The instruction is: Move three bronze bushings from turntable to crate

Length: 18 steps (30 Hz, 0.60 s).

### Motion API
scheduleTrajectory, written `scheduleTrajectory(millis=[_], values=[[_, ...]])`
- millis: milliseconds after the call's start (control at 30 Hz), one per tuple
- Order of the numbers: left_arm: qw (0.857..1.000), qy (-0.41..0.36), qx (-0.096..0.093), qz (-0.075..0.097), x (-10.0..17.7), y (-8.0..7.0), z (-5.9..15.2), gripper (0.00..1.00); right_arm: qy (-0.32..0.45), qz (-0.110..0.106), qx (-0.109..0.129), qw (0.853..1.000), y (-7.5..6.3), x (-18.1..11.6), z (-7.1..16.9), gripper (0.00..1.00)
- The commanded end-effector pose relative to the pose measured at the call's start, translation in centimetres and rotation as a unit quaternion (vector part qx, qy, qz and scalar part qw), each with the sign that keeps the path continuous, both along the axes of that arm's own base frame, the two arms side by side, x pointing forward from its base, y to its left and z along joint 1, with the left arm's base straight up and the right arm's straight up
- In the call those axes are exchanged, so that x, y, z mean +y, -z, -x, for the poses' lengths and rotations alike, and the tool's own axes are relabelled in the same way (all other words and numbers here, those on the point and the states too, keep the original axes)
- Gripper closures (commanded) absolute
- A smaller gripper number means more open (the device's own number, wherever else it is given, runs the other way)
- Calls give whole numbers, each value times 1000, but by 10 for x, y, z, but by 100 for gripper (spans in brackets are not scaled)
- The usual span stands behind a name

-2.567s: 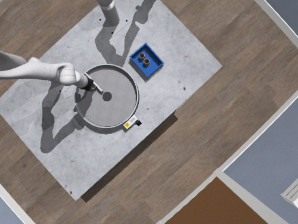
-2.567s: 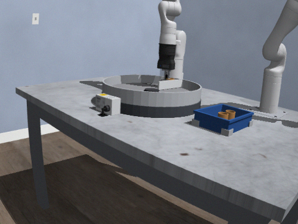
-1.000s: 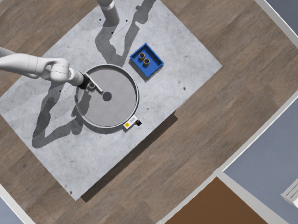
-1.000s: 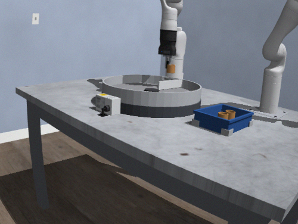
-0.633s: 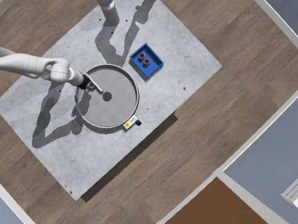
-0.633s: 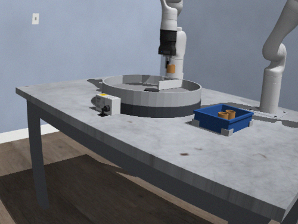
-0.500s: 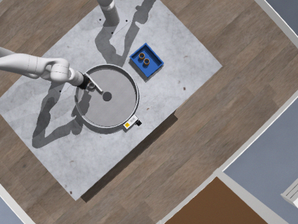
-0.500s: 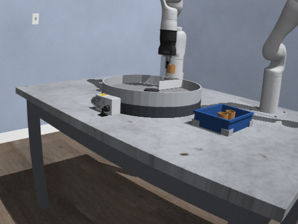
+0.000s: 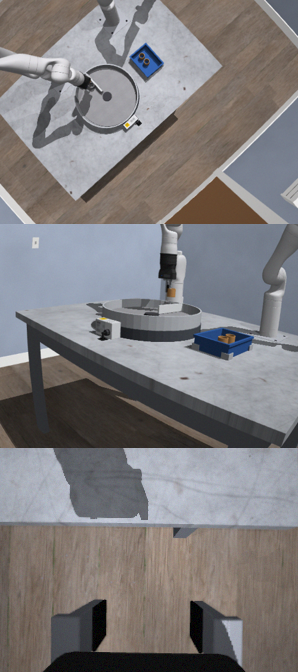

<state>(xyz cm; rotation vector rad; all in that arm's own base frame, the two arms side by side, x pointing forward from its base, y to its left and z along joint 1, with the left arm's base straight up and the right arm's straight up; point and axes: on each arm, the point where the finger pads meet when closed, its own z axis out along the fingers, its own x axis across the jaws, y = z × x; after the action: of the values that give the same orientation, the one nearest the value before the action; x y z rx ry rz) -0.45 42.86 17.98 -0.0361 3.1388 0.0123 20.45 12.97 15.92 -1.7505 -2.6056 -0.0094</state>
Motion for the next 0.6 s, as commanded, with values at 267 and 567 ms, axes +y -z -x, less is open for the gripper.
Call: scheduleTrajectory(millis=[267, 567], values=[[1000, 2, 1, 4, -4, -1, 3, 0, 1, 2, 3, 1000, 0, 13, -5, 100], [1000, 2, 1, 4, -4, -1, 3, 0, 3, 3, 3, 1000, 0, 29, -13, 100]])
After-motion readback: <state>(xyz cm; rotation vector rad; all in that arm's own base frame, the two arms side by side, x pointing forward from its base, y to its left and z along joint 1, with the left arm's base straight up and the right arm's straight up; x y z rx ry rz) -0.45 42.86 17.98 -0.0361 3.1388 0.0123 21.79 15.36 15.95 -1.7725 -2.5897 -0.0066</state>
